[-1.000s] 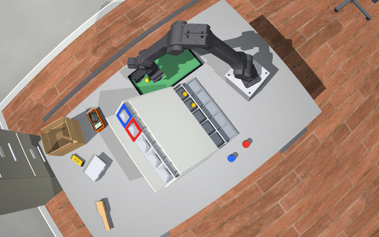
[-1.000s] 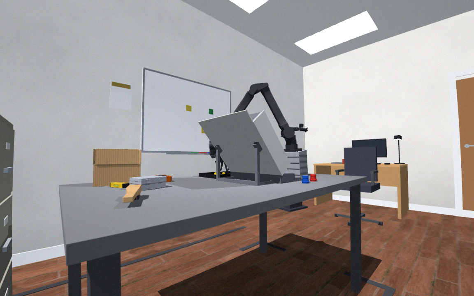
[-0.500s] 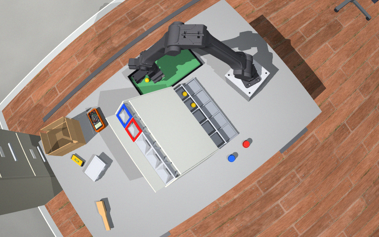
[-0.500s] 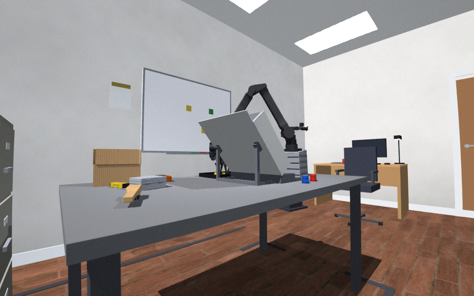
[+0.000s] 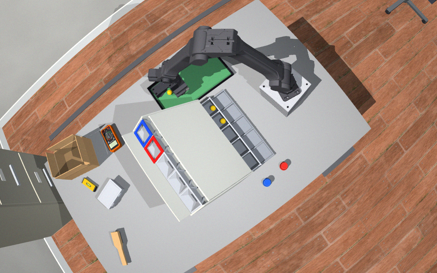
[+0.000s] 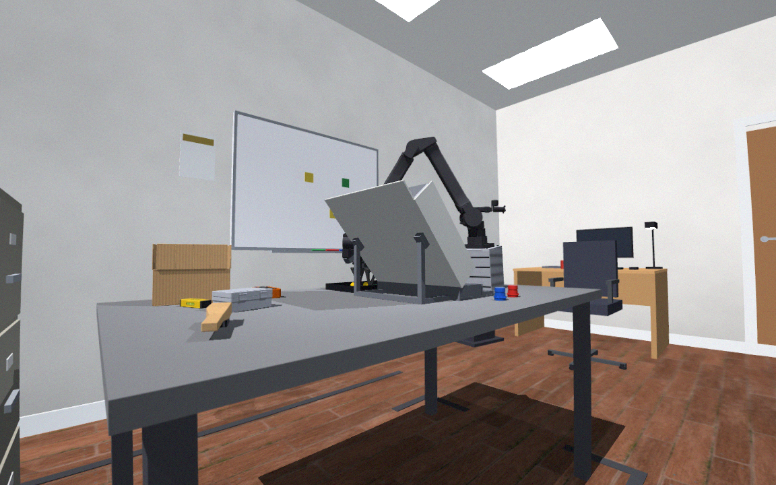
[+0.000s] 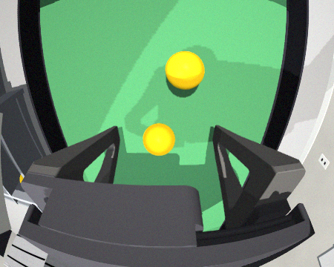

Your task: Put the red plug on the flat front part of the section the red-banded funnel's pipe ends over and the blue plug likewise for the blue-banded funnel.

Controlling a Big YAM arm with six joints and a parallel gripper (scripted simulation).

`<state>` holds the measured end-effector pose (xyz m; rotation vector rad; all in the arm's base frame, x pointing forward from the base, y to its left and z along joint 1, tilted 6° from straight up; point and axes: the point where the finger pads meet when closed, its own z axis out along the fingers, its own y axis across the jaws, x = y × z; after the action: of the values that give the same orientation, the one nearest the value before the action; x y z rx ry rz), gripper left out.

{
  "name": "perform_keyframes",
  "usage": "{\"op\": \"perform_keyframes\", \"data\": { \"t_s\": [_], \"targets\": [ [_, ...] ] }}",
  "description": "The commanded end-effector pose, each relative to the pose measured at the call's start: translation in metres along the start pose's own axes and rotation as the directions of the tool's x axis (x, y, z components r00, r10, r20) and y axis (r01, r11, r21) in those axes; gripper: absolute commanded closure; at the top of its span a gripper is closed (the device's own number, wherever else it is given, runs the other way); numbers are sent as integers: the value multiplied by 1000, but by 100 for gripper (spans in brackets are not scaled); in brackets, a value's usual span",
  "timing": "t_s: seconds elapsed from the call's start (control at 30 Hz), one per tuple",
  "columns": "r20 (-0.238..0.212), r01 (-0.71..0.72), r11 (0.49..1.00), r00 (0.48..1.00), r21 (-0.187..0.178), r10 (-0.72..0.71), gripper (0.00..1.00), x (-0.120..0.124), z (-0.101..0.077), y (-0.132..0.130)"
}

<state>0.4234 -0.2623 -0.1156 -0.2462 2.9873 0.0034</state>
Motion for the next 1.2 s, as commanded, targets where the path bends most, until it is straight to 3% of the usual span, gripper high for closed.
{"op": "perform_keyframes", "data": {
  "t_s": [0.0,0.53,1.17],
  "targets": [
    [-6,-4,1000,1000,-7,4,20,-1,10,6],
    [-18,-5,1000,1000,-20,5,20,3,14,9],
    [7,-2,1000,1000,4,2,20,4,13,11]
  ]
}}
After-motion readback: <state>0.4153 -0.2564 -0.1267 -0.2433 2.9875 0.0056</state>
